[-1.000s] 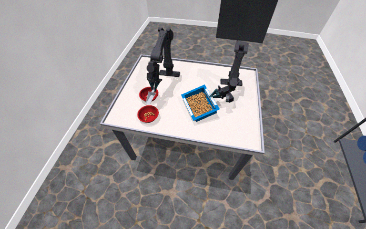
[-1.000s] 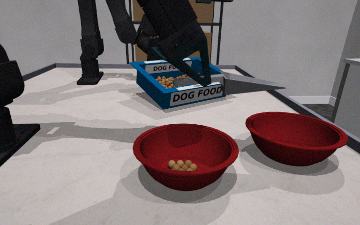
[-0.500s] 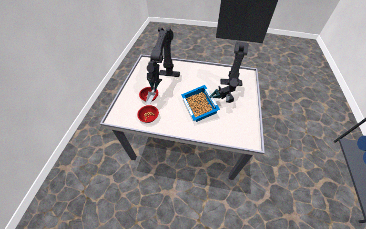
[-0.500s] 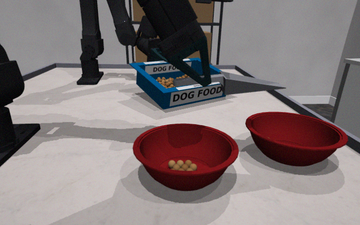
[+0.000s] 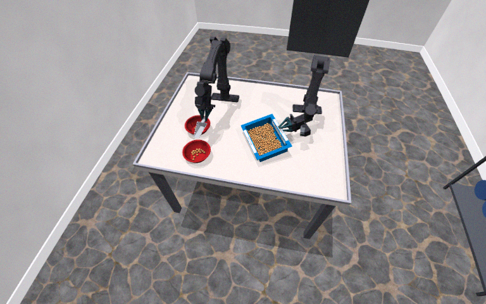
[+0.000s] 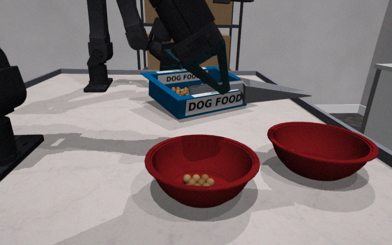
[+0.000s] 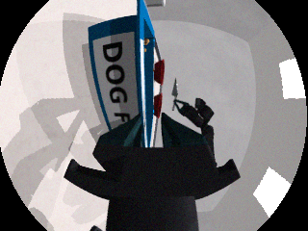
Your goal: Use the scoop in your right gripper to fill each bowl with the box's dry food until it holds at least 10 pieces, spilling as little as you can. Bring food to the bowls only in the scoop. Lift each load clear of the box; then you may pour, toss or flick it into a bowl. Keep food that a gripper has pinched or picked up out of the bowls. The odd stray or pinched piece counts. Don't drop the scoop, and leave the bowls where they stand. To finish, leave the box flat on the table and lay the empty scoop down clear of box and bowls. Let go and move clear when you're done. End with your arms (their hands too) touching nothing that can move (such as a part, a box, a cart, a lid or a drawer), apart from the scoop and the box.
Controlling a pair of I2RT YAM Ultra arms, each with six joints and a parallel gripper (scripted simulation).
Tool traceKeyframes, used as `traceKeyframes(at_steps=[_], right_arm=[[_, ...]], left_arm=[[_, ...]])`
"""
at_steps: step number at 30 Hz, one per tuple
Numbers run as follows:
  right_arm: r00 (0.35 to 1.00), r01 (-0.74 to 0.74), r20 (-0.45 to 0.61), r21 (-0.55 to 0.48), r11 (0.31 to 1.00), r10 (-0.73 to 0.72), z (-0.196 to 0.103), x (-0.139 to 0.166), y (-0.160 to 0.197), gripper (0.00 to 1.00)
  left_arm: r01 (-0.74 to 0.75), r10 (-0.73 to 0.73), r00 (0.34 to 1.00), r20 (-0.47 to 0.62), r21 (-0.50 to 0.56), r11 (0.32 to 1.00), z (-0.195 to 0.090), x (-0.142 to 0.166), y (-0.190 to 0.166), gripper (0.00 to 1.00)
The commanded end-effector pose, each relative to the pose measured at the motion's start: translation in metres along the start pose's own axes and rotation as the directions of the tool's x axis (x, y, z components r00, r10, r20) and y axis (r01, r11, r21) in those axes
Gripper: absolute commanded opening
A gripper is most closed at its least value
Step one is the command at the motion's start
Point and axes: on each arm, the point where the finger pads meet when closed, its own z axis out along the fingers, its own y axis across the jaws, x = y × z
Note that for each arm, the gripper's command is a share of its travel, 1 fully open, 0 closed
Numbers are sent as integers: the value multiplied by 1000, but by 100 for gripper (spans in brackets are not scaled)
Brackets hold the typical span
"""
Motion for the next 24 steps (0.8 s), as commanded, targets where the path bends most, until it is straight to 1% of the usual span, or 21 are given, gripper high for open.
traceKeyframes(at_steps=[1, 4, 5, 6, 8, 11, 12, 15, 16, 18, 24], right_arm=[[1000, -2, 30, -4, 1000, 3, -3, -2, -1, 0], [1000, -2, 30, -4, 1000, 3, -3, -2, -1, 0], [1000, -2, 30, -4, 1000, 3, -3, -2, -1, 0], [1000, -2, 30, -4, 1000, 3, -3, -2, -1, 0], [1000, -2, 30, -4, 1000, 3, -3, -2, -1, 0], [1000, -2, 30, -4, 1000, 3, -3, -2, -1, 0], [1000, -2, 30, -4, 1000, 3, -3, -2, -1, 0], [1000, -2, 30, -4, 1000, 3, -3, -2, -1, 0], [1000, -2, 30, -4, 1000, 3, -3, -2, -1, 0], [1000, -2, 30, -4, 1000, 3, -3, -2, -1, 0], [1000, -2, 30, -4, 1000, 3, -3, -2, -1, 0]], left_arm=[[-43, 43, 999, -5, 33, 999, 5, -6, -12, 26], [-64, 64, 998, 0, 50, 997, 3, -6, -21, 26], [-21, 21, 1000, 2, 19, 1000, 1, -5, -3, 26], [-5, 5, 1000, 2, 6, 1000, -3, 1, 6, 26], [-27, 27, 1000, 4, 19, 999, -1, -3, 0, 26], [-16, 16, 1000, 4, 12, 1000, -3, 0, 7, 26], [-27, 27, 1000, 7, 19, 999, -2, -3, 4, 26], [-33, 33, 999, 1, 26, 999, -1, 0, 1, 26], [-4, 4, 1000, 2, 6, 1000, -4, 3, 13, 26], [-23, 23, 1000, 9, 18, 1000, -3, -2, 9, 26], [-26, 25, 1000, 11, 21, 999, -4, -2, 13, 26]])
